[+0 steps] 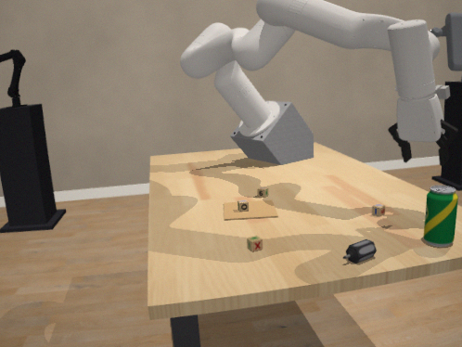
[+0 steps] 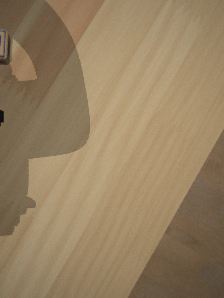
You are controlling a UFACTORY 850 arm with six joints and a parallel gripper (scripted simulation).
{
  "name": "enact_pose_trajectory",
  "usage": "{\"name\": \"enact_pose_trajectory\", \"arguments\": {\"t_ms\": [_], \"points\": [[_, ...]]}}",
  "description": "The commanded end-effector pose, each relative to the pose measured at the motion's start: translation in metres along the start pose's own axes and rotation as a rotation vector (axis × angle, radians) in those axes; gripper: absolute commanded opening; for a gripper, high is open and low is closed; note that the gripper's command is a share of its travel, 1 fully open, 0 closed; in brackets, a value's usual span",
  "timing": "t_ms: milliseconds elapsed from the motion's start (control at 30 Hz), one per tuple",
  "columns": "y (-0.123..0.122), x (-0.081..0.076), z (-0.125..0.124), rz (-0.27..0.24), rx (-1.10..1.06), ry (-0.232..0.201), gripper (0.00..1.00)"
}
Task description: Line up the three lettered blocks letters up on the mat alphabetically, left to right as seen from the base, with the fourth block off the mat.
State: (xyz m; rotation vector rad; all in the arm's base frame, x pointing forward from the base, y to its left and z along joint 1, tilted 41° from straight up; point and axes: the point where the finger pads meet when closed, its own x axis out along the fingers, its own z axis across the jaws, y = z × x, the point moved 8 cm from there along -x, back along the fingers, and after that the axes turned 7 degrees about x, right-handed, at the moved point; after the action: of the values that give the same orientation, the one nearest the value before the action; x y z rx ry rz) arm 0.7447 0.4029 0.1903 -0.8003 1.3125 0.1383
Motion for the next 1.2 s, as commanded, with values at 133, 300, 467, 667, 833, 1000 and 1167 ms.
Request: {"name": "enact_pose_trajectory", "arguments": {"t_ms": [133,300,467,667,833,1000,1167], "points": [[0.0,-0.002,0.001,0.0,0.0,-0.002,1.0],[0.0,-0.002,0.001,0.0,0.0,-0.002,1.0],[0.0,-0.002,0.001,0.0,0.0,-0.002,1.0],[-0.011,-0.007,-0.009,-0.057,-0.033,0.012,1.0],[-0.027,-0.015,-0.024,-0.132,-0.084,0.027,1.0],[-0.04,-0.023,-0.044,-0.201,-0.141,0.038,1.0],[-0.048,-0.029,-0.057,-0.241,-0.179,0.042,1.0]]}}
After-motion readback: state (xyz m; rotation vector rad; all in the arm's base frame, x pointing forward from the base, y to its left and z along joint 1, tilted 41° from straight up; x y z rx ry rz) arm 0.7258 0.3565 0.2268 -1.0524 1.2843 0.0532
